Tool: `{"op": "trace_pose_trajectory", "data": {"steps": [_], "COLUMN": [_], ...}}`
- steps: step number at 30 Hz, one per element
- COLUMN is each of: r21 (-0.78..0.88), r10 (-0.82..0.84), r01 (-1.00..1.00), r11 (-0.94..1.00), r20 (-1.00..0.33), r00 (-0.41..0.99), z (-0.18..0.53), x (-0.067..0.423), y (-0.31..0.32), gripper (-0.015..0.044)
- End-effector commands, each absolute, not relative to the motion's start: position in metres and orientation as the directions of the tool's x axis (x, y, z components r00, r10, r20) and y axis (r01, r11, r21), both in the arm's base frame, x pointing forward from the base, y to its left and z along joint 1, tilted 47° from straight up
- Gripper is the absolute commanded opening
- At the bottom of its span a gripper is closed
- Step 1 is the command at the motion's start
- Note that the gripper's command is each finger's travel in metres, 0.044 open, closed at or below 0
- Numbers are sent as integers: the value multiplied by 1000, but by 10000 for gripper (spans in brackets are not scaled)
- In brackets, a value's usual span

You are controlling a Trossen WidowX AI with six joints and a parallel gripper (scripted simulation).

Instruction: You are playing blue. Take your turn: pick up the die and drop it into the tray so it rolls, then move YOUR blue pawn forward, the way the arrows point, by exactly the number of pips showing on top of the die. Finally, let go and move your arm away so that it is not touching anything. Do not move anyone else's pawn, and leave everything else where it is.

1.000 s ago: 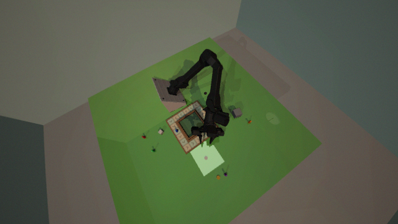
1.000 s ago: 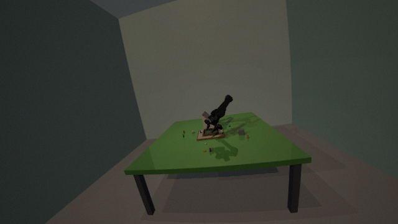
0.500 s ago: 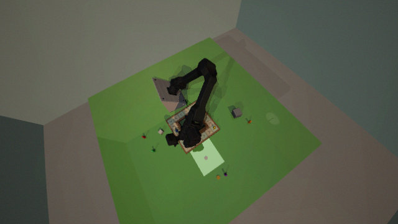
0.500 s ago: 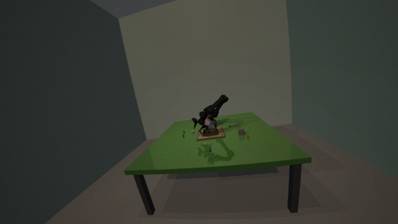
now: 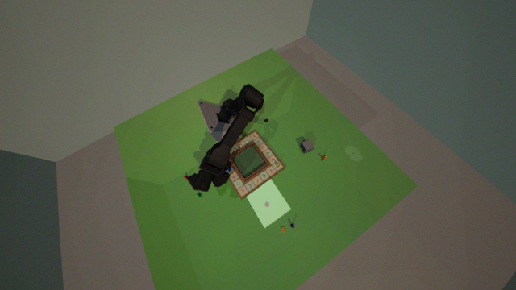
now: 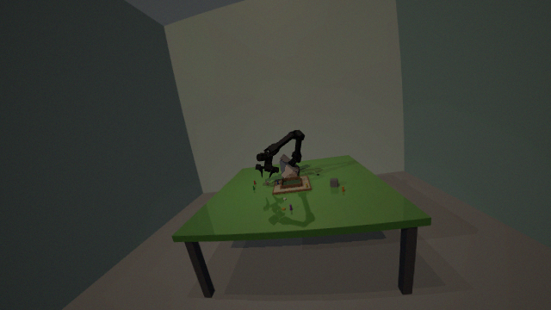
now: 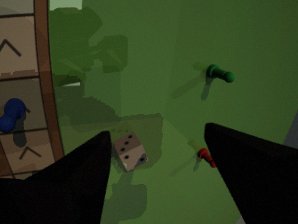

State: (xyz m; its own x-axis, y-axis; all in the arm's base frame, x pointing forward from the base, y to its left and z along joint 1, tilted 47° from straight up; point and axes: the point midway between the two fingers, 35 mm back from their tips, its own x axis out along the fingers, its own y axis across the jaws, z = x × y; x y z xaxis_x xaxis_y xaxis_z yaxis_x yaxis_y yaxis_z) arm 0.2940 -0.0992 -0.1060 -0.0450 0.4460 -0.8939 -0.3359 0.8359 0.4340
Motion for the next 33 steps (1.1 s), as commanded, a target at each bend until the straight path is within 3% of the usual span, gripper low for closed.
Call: {"op": "trace_pose_trajectory", "data": {"steps": [1, 33], "r21": [607, 617], "r10": [688, 721], "r01": [-532, -560], "r11": [591, 553], "r20": [-723, -691], "r00": [-60, -50], "z": [-129, -159], "x": [237, 230], "y": [-120, -93], "gripper": [275, 275]}}
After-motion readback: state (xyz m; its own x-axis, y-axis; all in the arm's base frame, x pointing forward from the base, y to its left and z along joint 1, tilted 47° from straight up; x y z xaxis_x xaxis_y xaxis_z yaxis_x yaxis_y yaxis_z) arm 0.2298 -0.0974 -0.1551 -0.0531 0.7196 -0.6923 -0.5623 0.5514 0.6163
